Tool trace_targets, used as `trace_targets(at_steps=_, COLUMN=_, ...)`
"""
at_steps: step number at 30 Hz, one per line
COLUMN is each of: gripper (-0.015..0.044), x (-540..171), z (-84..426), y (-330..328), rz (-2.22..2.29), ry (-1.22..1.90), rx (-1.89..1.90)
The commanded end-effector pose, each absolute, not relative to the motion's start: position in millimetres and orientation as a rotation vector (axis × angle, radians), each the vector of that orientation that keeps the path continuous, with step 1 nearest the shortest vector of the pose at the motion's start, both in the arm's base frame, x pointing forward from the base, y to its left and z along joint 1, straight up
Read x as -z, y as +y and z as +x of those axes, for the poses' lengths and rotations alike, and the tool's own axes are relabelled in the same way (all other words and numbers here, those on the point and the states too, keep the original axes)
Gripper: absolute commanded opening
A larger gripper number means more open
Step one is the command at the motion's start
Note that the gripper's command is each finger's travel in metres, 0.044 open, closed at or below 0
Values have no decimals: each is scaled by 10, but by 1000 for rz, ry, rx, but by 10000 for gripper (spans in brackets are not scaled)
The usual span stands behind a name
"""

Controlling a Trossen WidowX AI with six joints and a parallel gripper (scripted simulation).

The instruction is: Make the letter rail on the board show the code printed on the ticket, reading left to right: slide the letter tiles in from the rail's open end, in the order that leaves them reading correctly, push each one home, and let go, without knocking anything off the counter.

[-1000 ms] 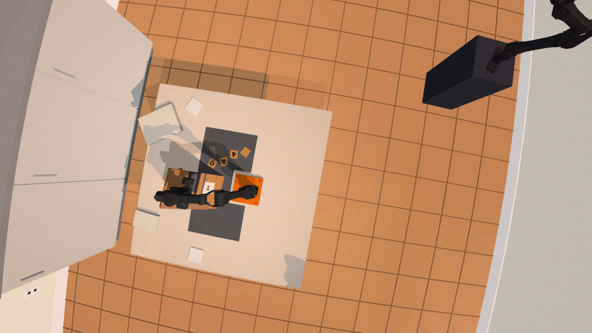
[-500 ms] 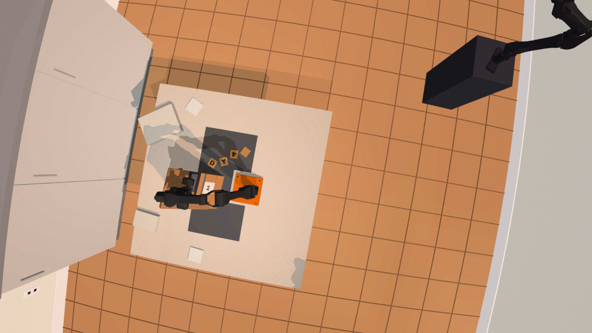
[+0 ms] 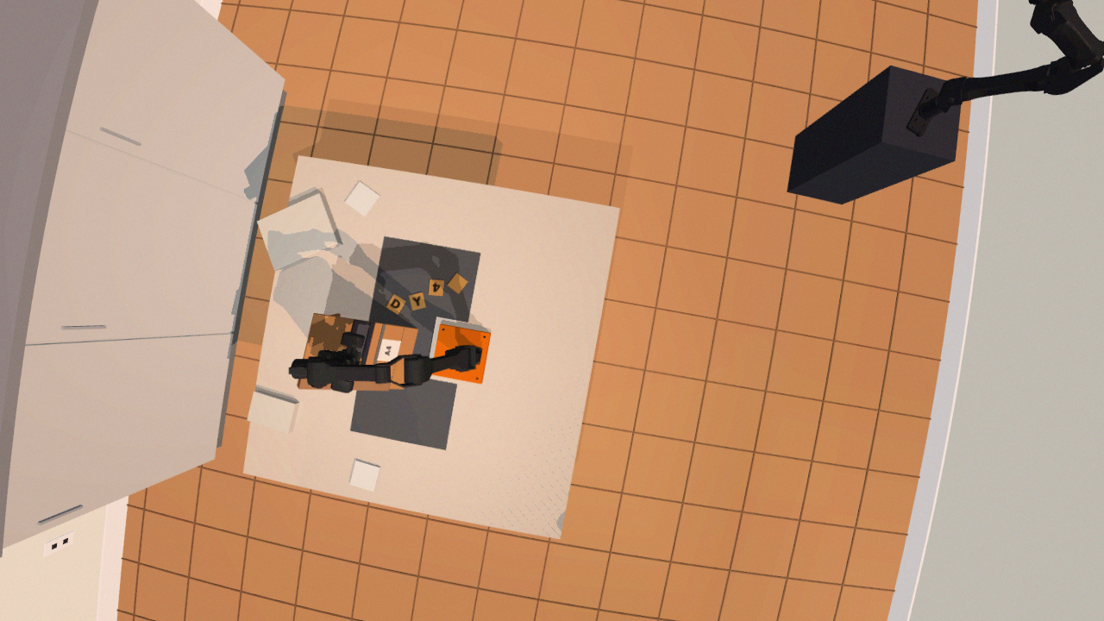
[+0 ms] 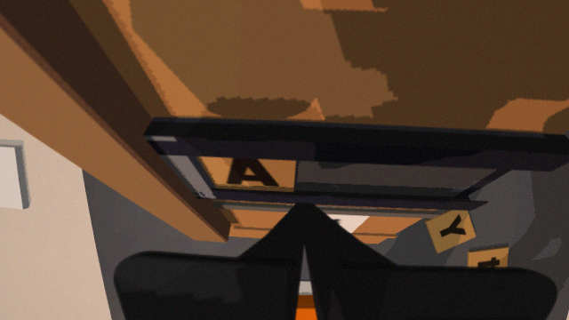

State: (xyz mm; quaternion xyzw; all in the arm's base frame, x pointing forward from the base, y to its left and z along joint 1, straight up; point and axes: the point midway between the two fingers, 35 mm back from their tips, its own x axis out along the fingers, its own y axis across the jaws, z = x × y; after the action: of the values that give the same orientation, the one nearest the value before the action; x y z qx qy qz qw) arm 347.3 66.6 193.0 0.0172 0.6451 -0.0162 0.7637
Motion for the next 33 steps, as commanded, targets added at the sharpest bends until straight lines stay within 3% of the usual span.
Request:
trace_targets(at_steps=1, gripper=0, x=-1969, z=3431, y=669, rz=43, ry=1401, rx=36)
trace_targets(at_steps=7, gripper=0, x=-1985, z=3413, y=670, rz=43, ry=1401, rx=36)
trace_targets(at_steps=14, gripper=184, x=-2381, z=3249, y=414, rz=-249, ry=1260, rx=-316)
trace_targets(at_steps=24, gripper=440, x=-3025, z=2781, y=95, rz=-879, ry=831, rx=-737)
trace_targets(at_steps=33, gripper=440, x=-3307, z=2486, y=13, rz=-1260, ry=572, rx=-842)
